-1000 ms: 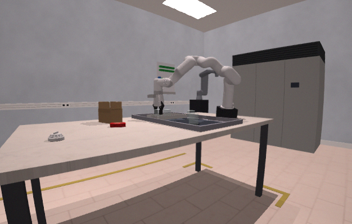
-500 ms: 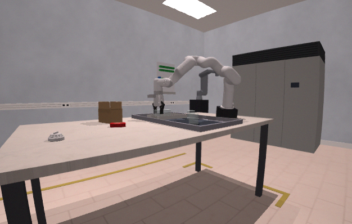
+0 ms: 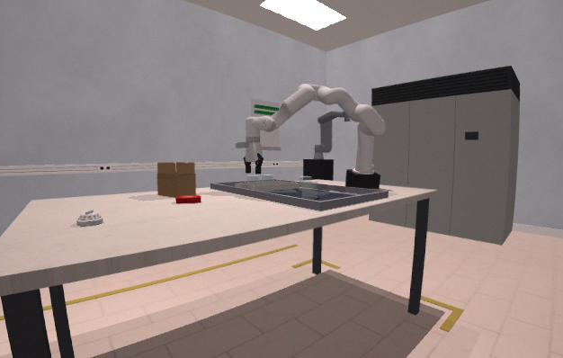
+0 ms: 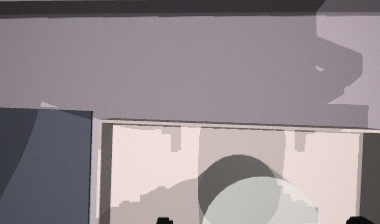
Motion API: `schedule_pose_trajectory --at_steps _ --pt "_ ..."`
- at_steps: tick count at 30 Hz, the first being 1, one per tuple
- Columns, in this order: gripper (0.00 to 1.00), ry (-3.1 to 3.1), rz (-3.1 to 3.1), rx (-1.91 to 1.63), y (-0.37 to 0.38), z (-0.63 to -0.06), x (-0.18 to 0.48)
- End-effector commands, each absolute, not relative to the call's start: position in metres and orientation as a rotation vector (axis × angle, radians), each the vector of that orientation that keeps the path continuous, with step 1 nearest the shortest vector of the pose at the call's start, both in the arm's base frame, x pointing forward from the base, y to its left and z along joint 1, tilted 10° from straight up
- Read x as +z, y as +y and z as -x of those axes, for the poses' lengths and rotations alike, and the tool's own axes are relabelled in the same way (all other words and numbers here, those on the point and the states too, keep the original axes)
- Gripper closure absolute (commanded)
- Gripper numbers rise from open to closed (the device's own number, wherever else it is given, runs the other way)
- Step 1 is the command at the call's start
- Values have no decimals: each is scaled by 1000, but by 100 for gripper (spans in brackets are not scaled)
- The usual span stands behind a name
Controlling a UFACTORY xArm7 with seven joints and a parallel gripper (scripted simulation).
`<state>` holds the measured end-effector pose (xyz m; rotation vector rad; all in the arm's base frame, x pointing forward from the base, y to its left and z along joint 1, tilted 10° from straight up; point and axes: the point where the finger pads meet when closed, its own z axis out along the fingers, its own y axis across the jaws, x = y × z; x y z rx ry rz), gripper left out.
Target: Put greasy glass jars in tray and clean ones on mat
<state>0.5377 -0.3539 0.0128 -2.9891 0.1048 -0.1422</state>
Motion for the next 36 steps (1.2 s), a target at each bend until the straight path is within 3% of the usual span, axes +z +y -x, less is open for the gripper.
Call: schedule_pose_trajectory --at_steps 1,13,28,36 --pt "0 106 2993 -150 -358 -537 34" --pt "0 106 2993 -150 -364 -533 72" --pt "0 106 2993 -150 -364 -533 72" --pt "0 106 2993 -150 -298 -537 82"
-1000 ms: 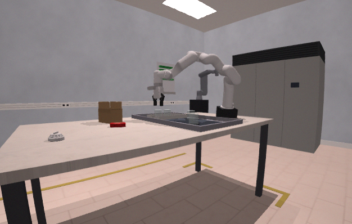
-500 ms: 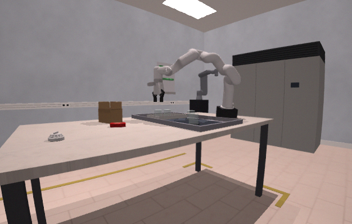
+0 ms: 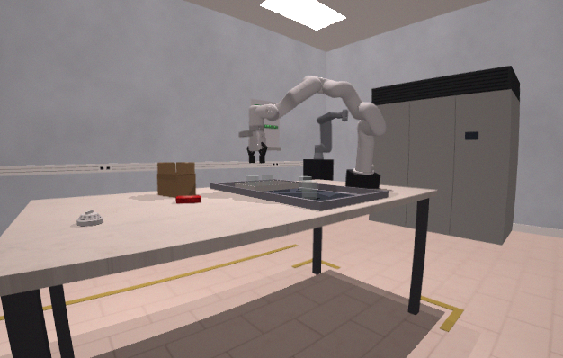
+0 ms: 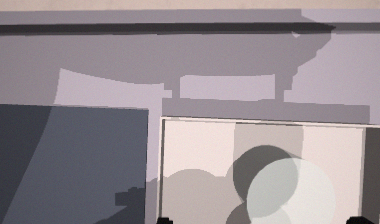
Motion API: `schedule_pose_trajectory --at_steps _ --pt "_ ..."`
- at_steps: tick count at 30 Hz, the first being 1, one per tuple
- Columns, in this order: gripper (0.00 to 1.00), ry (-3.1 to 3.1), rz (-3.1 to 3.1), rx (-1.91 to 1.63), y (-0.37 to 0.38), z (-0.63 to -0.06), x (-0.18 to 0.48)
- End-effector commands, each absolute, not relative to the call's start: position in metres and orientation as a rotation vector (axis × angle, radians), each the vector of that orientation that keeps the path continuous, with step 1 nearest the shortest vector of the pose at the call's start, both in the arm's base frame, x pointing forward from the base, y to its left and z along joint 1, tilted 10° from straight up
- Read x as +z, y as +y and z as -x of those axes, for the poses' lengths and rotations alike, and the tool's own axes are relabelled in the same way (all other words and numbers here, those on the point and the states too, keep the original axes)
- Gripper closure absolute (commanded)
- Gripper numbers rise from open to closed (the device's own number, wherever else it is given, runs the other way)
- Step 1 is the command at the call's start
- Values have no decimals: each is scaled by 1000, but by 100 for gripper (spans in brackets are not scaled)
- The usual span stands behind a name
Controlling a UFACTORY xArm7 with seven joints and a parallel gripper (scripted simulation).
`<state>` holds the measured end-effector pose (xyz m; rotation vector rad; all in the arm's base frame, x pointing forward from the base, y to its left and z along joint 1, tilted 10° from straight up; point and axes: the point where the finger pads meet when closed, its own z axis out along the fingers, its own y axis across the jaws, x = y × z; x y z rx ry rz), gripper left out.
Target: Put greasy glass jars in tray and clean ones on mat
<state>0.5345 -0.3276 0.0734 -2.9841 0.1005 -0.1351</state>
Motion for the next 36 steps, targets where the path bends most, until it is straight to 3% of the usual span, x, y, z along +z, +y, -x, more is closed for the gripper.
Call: schedule_pose_trajectory --at_steps 1,36 --pt "0 106 2993 -150 -290 -537 83" --pt "0 106 2993 -150 -35 -553 121"
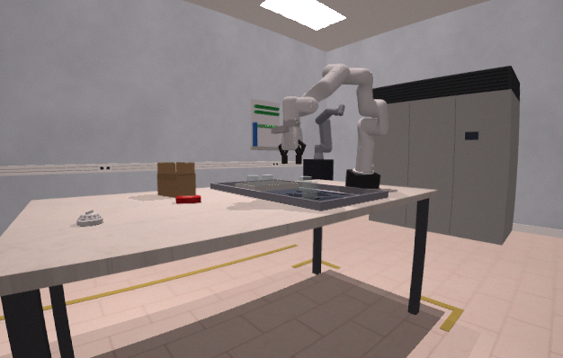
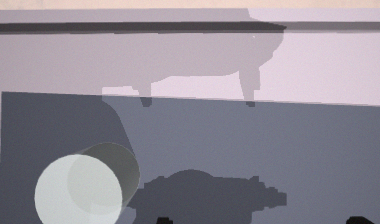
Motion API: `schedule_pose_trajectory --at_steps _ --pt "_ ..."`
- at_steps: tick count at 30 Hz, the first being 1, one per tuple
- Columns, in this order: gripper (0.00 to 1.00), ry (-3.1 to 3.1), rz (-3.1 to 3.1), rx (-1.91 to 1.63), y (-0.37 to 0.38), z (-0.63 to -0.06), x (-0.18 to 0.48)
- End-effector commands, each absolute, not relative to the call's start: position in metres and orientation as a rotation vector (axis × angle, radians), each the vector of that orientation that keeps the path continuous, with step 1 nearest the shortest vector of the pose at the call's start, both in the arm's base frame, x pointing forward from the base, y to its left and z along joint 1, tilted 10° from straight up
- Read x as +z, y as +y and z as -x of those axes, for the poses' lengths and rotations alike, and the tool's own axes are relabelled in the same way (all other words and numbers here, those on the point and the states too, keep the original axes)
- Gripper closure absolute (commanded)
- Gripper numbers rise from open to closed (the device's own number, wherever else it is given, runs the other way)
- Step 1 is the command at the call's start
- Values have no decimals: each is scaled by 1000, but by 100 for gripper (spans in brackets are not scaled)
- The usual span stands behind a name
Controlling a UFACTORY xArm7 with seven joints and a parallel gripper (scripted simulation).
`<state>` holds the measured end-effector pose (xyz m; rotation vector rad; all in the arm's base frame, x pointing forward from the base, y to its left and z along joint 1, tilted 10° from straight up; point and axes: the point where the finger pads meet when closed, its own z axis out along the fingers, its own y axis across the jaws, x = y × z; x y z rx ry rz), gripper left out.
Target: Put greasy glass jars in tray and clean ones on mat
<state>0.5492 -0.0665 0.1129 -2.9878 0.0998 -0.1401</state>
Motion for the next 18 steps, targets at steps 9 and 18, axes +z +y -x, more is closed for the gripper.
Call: schedule_pose_trajectory --at_steps 9,18 --pt "0 106 2993 -150 23 -557 129" --pt "0 106 2993 -150 50 -560 115"
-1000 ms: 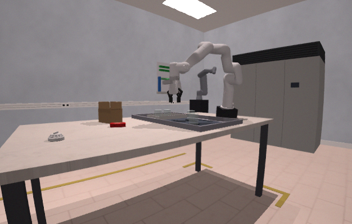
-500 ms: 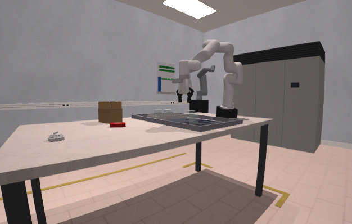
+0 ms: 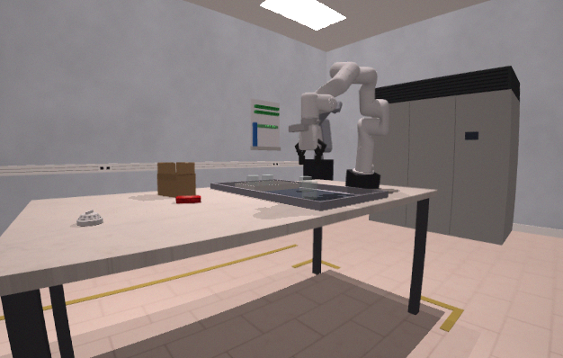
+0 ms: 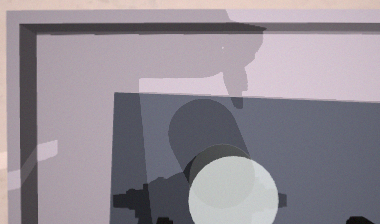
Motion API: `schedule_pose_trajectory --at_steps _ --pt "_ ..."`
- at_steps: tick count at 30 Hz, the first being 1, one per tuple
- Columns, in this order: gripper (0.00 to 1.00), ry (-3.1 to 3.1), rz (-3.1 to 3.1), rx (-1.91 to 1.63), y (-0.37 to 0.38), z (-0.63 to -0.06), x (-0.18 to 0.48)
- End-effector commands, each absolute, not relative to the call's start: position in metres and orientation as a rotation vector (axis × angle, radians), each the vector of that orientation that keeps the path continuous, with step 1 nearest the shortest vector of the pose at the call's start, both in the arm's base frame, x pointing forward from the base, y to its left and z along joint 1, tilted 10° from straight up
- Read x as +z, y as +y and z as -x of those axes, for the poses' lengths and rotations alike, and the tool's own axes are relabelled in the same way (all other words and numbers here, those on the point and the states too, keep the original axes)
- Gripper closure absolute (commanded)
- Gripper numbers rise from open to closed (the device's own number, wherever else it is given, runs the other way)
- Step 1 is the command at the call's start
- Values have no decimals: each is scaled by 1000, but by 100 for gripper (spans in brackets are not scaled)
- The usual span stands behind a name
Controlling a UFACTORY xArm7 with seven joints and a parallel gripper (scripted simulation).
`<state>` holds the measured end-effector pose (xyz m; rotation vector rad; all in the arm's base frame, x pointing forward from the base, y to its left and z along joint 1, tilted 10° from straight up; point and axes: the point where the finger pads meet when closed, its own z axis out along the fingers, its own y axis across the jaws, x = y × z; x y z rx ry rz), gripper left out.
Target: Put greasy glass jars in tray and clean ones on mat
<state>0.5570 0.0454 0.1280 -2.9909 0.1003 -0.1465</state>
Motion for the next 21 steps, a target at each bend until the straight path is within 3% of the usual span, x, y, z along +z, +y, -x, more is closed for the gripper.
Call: schedule_pose_trajectory --at_steps 1,21 --pt "0 106 2993 -150 51 -561 109" --pt "0 106 2993 -150 56 -564 77"
